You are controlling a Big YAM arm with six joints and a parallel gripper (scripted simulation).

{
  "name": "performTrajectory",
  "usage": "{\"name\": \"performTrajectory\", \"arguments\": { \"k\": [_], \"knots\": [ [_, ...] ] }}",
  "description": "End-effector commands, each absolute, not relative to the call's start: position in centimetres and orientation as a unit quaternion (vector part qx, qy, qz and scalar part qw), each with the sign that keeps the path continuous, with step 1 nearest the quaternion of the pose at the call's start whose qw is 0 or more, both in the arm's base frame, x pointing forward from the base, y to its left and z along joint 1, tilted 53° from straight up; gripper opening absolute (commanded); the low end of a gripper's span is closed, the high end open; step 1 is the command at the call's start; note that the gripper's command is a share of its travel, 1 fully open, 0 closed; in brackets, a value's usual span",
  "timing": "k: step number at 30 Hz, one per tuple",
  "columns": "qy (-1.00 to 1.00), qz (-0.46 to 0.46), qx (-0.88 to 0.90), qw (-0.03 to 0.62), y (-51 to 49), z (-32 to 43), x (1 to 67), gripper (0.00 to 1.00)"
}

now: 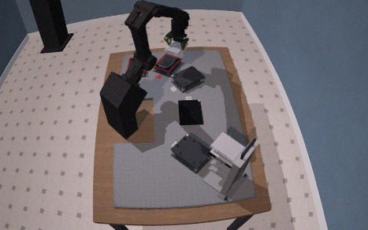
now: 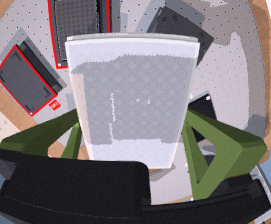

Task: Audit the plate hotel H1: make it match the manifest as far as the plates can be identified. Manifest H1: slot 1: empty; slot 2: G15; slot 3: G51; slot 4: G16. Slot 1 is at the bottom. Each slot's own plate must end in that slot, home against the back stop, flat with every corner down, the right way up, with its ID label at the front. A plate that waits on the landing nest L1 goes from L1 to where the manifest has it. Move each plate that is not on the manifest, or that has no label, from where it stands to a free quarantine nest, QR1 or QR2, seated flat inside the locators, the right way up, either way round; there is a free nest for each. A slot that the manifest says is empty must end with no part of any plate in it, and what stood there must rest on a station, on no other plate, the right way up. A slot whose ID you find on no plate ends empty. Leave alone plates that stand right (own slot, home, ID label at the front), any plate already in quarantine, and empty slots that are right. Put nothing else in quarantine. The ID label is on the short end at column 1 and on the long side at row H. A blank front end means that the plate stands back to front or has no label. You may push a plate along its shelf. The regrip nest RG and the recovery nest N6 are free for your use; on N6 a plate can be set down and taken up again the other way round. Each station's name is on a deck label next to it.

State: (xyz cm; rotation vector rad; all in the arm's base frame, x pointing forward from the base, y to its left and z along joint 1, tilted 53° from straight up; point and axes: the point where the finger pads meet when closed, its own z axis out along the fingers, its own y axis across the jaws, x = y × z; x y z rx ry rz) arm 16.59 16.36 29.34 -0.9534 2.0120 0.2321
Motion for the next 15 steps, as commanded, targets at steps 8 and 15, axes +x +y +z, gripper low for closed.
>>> {"name": "performTrajectory", "arguments": {
  "k": [8, 15],
  "knots": [
    [0.81, 0.129, -0.363, 0.443, 19.5, 32.2, 14.3, 0.86],
    [0.801, 0.101, -0.399, 0.435, 20.2, 29.4, 13.0, 0.86]
  ]
}}
